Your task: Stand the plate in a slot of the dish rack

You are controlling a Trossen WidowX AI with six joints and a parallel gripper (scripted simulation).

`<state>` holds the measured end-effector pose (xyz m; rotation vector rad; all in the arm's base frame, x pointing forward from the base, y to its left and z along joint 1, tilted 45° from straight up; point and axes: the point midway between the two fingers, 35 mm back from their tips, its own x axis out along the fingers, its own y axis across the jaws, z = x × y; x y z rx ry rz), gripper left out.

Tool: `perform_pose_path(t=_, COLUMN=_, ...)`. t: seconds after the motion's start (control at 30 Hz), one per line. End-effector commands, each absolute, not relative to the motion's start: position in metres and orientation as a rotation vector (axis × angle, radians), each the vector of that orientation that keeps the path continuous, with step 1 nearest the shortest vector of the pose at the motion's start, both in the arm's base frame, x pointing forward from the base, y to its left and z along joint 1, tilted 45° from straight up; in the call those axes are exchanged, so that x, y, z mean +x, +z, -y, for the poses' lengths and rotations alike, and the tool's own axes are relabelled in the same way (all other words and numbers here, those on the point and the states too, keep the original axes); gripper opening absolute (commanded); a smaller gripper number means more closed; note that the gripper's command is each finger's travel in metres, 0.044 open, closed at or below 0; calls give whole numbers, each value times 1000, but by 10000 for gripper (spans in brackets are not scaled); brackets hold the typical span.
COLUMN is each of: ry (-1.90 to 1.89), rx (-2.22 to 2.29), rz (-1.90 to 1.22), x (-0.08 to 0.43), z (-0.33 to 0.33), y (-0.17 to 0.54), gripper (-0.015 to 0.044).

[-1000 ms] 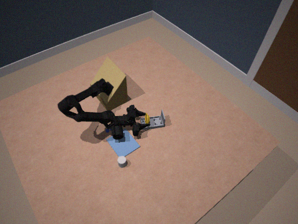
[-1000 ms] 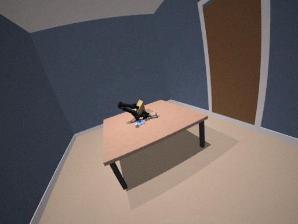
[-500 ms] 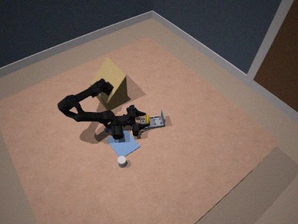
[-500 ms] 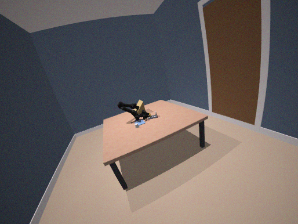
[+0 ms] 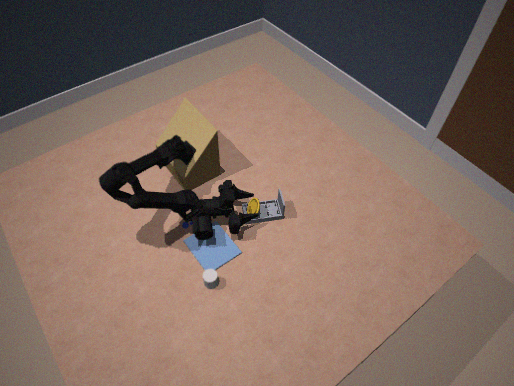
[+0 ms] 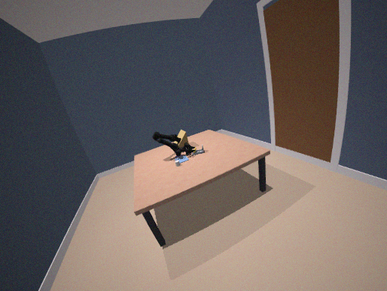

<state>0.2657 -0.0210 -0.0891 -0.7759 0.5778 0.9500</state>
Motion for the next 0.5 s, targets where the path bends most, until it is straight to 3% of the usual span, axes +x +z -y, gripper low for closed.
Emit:
perform_pose_path(t=0.0, ry=952, rx=-782, rz=-584, x=271, z=7, y=-72, gripper=400)
perform_pose_path(t=0.27, ry=946, rx=-771, rz=-577, x=279, z=-53, y=-13, gripper=400)
perform_pose_path(t=0.47, ry=942, rx=-756, rz=-595, x=280, z=-58, y=-9, gripper=400)
